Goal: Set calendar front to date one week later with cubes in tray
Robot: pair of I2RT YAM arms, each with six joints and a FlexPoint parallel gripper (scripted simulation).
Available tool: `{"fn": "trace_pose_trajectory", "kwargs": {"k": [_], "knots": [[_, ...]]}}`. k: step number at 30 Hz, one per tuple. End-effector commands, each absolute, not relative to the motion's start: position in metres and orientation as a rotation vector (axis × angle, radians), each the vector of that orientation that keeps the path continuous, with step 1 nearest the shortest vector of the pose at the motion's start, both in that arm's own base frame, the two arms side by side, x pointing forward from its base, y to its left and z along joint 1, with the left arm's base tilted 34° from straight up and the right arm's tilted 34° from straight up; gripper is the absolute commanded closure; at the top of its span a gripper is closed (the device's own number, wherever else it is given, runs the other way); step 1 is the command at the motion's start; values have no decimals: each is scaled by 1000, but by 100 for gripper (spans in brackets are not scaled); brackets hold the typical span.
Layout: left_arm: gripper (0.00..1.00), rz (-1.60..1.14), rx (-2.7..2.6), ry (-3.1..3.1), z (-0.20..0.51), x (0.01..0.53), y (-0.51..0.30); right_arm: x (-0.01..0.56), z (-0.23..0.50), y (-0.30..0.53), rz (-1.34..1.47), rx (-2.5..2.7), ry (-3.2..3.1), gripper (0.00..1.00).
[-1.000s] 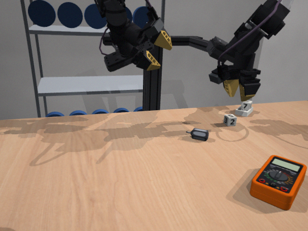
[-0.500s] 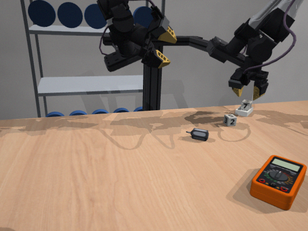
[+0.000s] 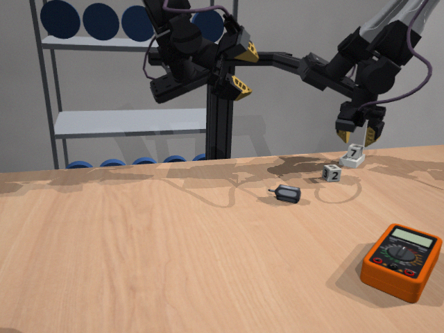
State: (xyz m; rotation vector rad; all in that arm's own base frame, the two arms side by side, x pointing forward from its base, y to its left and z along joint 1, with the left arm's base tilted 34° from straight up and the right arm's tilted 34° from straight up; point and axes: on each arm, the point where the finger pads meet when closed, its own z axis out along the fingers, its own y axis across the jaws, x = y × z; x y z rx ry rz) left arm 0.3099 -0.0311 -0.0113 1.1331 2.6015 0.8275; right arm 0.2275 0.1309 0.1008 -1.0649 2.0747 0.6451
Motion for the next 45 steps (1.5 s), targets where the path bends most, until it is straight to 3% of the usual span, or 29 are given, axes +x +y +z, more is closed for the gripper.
{"fn": "trace_pose_trajectory", "kwargs": {"k": [1,6,15,32,37,45], "knots": [[54,812,1129,2596,-26,318,-26,230,100,133,645,-1057,2068,0],[57,812,1126,2594,-29,321,-25,231,101,133,642,-1055,2066,0],[82,818,1124,2597,-30,320,-23,231,105,133,641,-1058,2057,0],[81,843,1210,2559,32,301,-54,233,109,133,649,-1061,2054,0],[81,852,1357,2518,30,315,-55,233,111,133,652,-1070,2050,0],[81,900,1810,2314,37,381,-51,244,113,132,618,-1037,2052,0]]}}
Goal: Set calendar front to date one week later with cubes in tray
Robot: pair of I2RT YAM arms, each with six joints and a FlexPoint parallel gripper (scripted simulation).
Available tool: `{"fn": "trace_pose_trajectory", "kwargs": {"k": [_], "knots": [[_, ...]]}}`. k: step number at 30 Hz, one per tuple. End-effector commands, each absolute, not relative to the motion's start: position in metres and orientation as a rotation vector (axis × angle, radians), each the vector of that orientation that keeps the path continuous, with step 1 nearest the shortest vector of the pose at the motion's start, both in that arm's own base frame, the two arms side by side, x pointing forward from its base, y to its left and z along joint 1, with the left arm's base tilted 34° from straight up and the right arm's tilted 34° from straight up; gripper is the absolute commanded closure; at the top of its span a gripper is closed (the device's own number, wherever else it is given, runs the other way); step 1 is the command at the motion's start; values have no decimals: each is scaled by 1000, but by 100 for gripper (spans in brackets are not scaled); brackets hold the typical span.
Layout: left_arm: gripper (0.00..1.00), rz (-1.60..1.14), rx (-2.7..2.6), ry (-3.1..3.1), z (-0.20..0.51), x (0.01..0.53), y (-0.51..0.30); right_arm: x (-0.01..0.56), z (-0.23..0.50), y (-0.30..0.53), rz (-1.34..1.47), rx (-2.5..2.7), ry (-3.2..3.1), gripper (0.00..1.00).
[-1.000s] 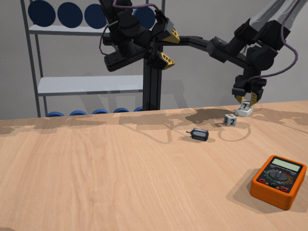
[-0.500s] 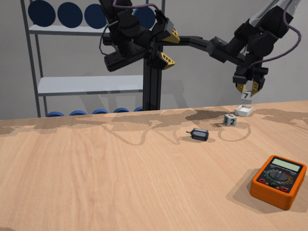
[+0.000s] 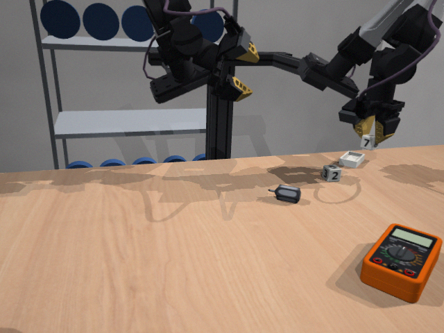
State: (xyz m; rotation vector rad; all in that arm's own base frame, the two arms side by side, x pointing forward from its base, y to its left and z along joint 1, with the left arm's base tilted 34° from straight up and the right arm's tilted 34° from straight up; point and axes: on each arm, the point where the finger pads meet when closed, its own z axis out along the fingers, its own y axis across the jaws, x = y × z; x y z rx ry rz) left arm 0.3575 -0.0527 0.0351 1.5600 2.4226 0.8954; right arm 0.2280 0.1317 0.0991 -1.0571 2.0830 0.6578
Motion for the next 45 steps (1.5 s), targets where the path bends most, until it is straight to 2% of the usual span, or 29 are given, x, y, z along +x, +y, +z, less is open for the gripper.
{"fn": "trace_pose_trajectory", "kwargs": {"k": [1,13,27,34,37,40,41,45], "knots": [[81,902,1860,2296,37,387,-49,247,114,132,614,-1023,2053,0],[81,913,2109,2167,27,429,-41,283,124,132,582,-842,2056,0],[81,929,2082,2168,27,441,-37,296,125,133,586,-776,2061,0],[81,916,2101,2176,4,440,-28,296,125,133,585,-776,2061,0],[81,940,2078,2167,21,442,-37,296,125,133,587,-776,2061,0],[48,947,2072,2152,34,440,-45,296,125,133,587,-776,2061,0],[45,952,2062,2148,43,438,-47,296,125,133,587,-776,2061,0],[45,952,2062,2147,55,432,-53,296,125,133,587,-776,2060,0]]}}
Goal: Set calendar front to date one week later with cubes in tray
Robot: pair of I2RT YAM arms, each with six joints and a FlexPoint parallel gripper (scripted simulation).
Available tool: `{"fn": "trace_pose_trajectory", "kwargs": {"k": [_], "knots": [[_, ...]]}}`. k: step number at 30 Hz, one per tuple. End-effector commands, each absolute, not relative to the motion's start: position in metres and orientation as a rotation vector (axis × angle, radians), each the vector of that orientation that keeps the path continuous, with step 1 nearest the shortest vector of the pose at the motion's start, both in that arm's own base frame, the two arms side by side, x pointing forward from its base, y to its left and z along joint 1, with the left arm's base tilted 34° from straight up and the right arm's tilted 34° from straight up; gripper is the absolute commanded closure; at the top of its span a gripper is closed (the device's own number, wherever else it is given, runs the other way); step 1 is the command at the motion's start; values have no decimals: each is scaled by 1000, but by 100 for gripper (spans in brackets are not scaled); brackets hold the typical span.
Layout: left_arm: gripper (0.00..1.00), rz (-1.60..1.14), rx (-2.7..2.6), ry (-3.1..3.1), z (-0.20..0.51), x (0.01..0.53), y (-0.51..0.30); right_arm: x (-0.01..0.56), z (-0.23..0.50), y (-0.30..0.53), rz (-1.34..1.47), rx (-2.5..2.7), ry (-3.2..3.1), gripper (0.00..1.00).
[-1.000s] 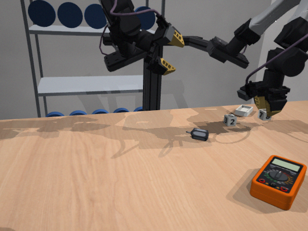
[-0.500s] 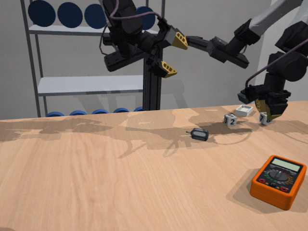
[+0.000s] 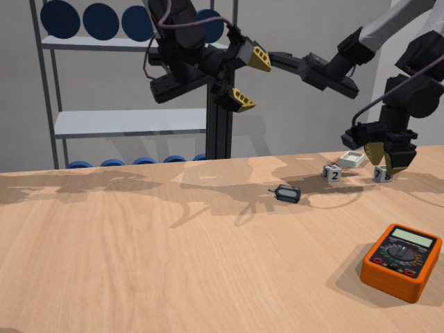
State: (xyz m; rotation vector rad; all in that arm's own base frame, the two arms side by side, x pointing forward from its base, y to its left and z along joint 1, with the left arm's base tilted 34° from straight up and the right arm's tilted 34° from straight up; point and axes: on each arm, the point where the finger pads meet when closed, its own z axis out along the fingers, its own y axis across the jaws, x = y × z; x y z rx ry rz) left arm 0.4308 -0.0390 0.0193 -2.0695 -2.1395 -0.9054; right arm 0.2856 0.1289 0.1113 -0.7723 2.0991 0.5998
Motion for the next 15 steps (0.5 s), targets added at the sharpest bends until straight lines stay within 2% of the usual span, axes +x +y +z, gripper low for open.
{"fn": "trace_pose_trajectory", "kwargs": {"k": [1,6,7,15], "knots": [[45,-963,-2083,-2171,62,429,-56,296,125,133,588,-777,2060,0],[45,-967,-2084,-2177,86,419,-66,290,120,130,608,-793,2084,0],[39,-966,-2082,-2175,89,417,-68,290,119,130,609,-793,2085,0],[39,-1096,-2125,-1874,89,411,-68,291,137,137,625,-793,2019,0]]}}
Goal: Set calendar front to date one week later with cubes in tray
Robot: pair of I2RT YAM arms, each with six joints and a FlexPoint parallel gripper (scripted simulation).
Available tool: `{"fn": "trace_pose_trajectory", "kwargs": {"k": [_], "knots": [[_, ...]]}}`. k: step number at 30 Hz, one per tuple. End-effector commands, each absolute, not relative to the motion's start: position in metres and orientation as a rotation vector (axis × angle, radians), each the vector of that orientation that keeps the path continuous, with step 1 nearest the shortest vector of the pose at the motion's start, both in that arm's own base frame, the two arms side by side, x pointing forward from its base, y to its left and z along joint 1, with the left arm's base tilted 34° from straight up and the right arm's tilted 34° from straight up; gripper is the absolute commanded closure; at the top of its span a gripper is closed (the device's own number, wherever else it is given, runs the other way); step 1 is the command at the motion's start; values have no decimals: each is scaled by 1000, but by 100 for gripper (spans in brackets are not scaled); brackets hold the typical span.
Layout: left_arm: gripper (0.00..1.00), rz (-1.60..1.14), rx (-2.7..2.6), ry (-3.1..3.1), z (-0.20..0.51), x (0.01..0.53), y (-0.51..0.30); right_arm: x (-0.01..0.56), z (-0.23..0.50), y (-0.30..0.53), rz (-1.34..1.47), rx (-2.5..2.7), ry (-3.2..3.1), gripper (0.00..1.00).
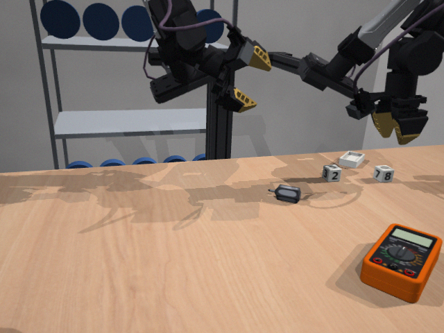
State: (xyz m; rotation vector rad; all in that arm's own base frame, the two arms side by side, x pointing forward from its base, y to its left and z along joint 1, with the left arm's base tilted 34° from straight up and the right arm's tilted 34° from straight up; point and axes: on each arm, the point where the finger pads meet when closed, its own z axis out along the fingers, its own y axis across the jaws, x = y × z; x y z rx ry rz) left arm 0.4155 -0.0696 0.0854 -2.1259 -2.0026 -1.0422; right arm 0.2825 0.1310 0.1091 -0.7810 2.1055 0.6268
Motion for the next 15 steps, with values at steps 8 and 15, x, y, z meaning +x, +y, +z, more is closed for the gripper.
{"fn": "trace_pose_trajectory", "kwargs": {"k": [8,15], "knots": [[39,-1275,-2195,-1200,66,388,-98,283,145,143,649,-826,1989,0],[39,-1292,-2221,-990,55,370,-112,278,149,143,621,-864,1971,0]]}}
